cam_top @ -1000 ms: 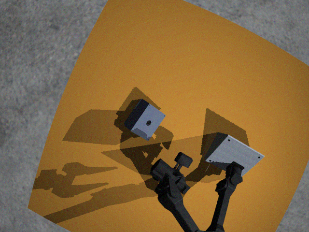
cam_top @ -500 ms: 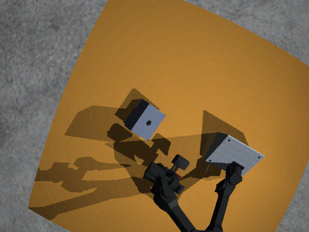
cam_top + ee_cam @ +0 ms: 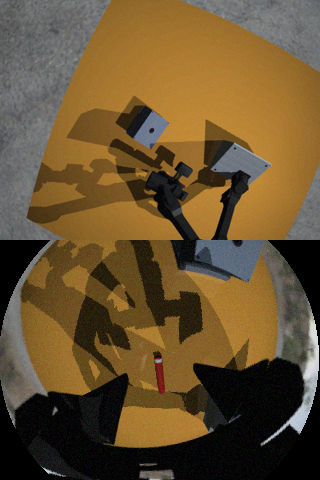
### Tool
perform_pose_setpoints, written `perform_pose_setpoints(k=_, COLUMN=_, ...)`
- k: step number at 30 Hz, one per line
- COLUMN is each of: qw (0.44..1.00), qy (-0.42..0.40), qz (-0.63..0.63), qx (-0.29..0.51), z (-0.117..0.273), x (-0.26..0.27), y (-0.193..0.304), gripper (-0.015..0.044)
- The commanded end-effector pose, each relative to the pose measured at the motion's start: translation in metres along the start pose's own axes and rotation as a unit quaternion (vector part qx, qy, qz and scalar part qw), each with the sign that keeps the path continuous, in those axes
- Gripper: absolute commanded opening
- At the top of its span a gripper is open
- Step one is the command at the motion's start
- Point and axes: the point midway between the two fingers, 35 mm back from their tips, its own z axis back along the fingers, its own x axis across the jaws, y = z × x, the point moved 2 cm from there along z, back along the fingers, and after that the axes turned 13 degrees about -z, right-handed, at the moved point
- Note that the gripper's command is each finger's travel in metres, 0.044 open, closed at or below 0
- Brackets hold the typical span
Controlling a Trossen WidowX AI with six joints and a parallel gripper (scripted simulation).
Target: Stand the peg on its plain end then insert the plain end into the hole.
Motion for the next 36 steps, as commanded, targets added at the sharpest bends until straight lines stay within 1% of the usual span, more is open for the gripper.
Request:
perform_pose_setpoints(k=1, qw=1.000, qy=0.000, qz=-0.005, qx=0.004, z=-0.008, x=-0.002, y=0.000, gripper=0.0440)
perform_pose_setpoints(k=26, qw=1.000, qy=-0.004, qz=-0.005, qx=0.005, z=-0.045, x=-0.001, y=0.004, gripper=0.0440)
perform_pose_setpoints(k=36, qw=1.000, qy=-0.004, qz=-0.005, qx=0.005, z=-0.045, x=-0.001, y=0.004, gripper=0.0177)
